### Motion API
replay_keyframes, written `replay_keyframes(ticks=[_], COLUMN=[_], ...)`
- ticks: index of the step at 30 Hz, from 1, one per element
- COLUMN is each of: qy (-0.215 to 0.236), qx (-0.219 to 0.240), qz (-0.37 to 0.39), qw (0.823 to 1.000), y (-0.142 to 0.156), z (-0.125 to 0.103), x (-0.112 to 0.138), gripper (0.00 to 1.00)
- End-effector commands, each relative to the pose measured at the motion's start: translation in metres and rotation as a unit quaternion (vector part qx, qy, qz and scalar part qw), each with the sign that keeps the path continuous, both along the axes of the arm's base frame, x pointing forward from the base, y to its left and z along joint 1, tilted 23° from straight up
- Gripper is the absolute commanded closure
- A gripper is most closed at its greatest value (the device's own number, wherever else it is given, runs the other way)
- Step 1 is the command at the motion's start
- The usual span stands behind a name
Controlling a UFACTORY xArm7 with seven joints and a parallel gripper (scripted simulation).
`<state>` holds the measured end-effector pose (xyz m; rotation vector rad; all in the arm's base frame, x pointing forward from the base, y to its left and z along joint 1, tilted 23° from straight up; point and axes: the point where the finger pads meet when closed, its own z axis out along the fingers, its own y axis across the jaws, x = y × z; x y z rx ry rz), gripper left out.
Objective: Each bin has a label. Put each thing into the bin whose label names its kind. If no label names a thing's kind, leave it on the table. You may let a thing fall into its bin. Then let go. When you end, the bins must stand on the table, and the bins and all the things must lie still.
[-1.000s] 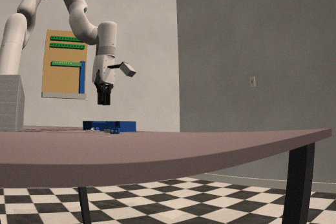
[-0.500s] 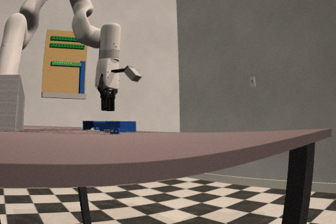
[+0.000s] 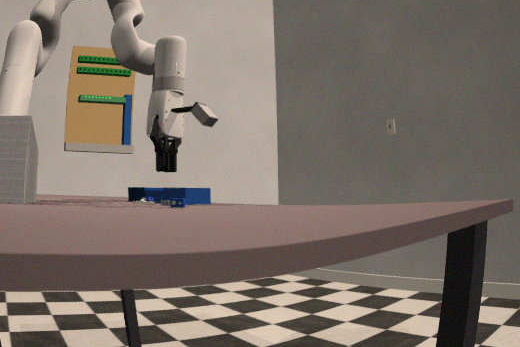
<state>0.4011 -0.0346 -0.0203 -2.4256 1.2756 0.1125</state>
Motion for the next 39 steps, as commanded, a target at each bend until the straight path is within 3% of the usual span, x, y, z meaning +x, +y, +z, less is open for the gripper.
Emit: replay_keyframes(ticks=[1,20,39], qy=[-0.002,-0.001,-0.001], qx=[-0.001,-0.001,-0.001], qz=[-0.001,-0.001,-0.001], qw=[1.000,1.000,1.000], y=[-0.001,-0.001,0.022], z=[0.001,0.001,-0.053], x=[0.001,0.001,0.008], gripper=[0.71,0.71,0.71])
